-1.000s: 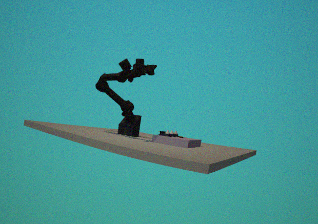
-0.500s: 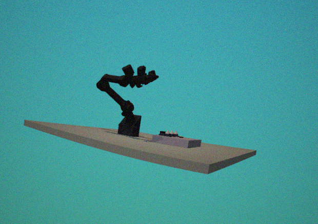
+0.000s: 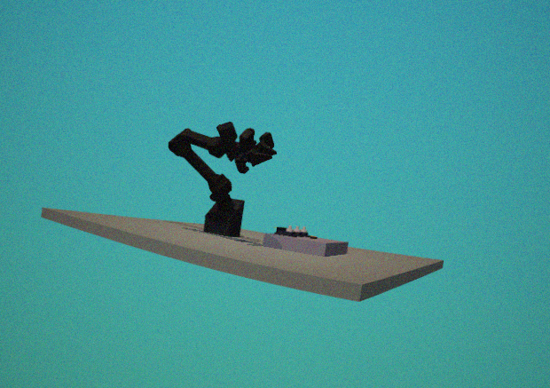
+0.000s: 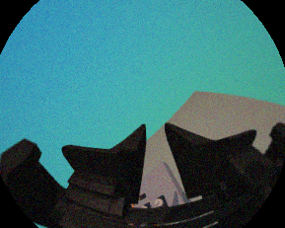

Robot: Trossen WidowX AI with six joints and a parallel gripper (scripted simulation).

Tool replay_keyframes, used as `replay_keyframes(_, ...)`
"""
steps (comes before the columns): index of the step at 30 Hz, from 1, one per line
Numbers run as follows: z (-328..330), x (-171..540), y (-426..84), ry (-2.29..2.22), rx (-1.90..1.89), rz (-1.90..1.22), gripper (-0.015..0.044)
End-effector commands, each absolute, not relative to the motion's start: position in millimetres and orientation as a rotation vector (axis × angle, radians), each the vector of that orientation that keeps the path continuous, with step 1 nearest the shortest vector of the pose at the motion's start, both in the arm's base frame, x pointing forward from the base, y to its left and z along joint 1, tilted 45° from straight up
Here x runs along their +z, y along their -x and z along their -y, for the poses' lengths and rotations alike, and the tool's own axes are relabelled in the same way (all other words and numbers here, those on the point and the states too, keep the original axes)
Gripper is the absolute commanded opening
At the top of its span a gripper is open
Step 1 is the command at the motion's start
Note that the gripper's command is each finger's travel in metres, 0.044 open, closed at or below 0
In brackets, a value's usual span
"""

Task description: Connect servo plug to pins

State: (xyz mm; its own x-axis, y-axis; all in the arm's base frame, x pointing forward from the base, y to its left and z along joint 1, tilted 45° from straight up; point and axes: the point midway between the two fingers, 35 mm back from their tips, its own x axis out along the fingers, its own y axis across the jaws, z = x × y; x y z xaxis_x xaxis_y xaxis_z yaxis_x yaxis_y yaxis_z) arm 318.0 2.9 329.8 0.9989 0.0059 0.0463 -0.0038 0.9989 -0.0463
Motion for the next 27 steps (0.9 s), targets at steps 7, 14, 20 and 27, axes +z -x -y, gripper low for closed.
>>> replay_keyframes(7, -5, 295, -351, 0.154, -0.021, -0.155, 0.0115)
replay_keyframes(14, -11, 269, -371, 0.272, -0.018, -0.302, 0.0115)
replay_keyframes(20, -16, 246, -386, 0.383, -0.003, -0.427, 0.0115)
replay_keyframes(27, -23, 217, -400, 0.520, 0.027, -0.572, 0.0115)
